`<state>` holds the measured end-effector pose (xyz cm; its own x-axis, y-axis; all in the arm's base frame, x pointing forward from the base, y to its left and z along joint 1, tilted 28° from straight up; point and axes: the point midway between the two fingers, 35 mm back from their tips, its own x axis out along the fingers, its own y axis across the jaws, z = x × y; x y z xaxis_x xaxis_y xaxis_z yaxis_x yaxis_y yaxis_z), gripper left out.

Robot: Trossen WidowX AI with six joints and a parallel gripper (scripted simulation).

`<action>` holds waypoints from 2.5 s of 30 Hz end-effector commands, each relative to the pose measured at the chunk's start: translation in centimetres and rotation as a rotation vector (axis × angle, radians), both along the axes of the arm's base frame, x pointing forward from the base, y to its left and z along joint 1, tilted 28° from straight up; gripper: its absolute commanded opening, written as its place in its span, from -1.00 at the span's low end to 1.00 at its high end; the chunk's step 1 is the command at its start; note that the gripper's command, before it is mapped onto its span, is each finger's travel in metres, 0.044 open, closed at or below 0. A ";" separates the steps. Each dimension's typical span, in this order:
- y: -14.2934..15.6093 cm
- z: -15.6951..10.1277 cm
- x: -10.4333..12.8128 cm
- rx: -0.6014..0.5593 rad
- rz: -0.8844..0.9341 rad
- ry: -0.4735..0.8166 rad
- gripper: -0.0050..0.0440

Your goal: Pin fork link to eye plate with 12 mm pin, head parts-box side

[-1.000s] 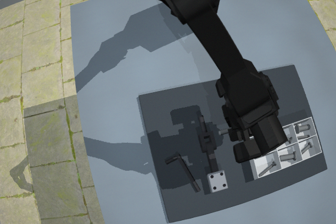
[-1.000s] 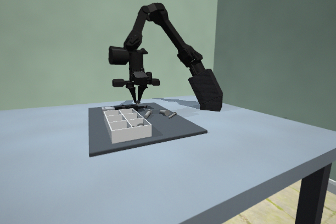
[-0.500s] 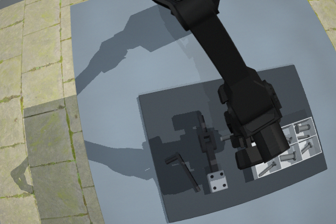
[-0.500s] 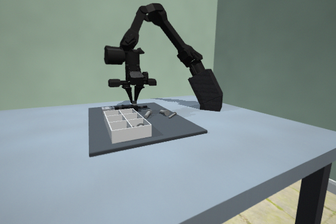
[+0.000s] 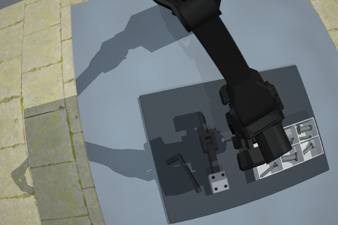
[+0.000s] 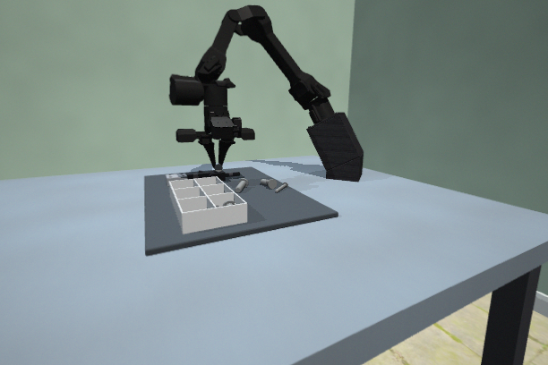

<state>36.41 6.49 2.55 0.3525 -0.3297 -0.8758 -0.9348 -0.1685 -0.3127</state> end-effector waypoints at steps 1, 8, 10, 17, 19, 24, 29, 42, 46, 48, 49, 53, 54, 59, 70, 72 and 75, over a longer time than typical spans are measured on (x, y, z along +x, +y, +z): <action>0.1 0.0 0.0 -0.012 -0.002 -0.001 -0.74; 0.2 0.0 0.0 -0.031 -0.008 -0.004 -0.74; 0.2 0.0 0.0 -0.035 -0.009 -0.005 -0.74; 0.3 0.0 0.0 -0.054 -0.016 -0.008 -0.74; 0.3 0.0 0.0 -0.058 -0.017 -0.009 -0.74; 0.3 0.0 0.1 -0.069 -0.021 -0.011 -0.74; 0.4 -0.1 0.1 -0.077 -0.024 -0.012 -0.74; -0.2 -1.4 0.6 -0.082 -0.025 -0.013 -0.74; -0.2 -1.6 0.7 -0.082 -0.025 -0.013 -0.74; -0.4 -2.0 0.8 -0.082 -0.025 -0.013 -0.74; -0.4 -2.1 0.9 -0.082 -0.025 -0.013 -0.74; -0.6 -2.6 1.1 -0.082 -0.025 -0.013 -0.74; -0.6 -2.7 1.1 -0.082 -0.025 -0.013 -0.74; -0.8 -3.3 1.4 -0.082 -0.025 -0.013 -0.74; -0.8 -3.2 1.4 -0.082 -0.025 -0.013 -0.74; -0.8 -3.2 1.4 -0.082 -0.025 -0.013 -0.74; -0.8 -3.2 1.4 -0.082 -0.025 -0.013 -0.74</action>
<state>37.78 5.64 -0.67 0.3545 -0.4110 -0.8399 -0.9350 -0.1655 -0.3136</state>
